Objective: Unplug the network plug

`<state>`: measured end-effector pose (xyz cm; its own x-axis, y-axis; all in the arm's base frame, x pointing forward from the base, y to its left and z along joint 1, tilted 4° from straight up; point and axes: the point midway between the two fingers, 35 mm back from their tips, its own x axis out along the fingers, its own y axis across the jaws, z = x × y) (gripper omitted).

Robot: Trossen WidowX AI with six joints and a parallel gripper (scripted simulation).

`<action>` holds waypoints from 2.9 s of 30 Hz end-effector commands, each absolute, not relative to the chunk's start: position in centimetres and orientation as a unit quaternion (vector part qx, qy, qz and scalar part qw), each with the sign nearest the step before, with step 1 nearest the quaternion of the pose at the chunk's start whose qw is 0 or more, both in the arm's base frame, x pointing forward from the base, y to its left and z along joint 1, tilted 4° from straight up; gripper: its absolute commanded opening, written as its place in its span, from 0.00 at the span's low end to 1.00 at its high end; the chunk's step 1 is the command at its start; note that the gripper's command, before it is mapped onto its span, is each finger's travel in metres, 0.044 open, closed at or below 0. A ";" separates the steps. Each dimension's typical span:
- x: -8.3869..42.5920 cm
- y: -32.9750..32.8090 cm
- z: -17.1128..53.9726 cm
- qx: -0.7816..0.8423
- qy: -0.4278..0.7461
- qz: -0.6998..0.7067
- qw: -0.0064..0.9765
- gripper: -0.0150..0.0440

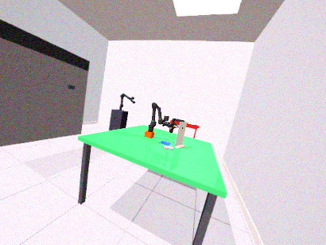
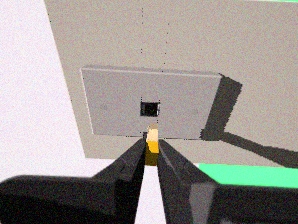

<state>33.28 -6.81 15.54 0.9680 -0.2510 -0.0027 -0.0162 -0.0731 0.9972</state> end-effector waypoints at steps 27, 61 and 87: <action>32.0 -5.8 15.5 0.726 -0.092 -0.090 0.675 0.25; 30.9 -4.8 15.5 0.727 -0.092 -0.091 0.675 0.25; 30.2 -5.0 18.8 0.727 -0.091 -0.090 0.675 0.25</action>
<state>30.37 -5.01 17.96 0.9661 -0.2578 -0.0157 -0.0034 -0.0736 0.9973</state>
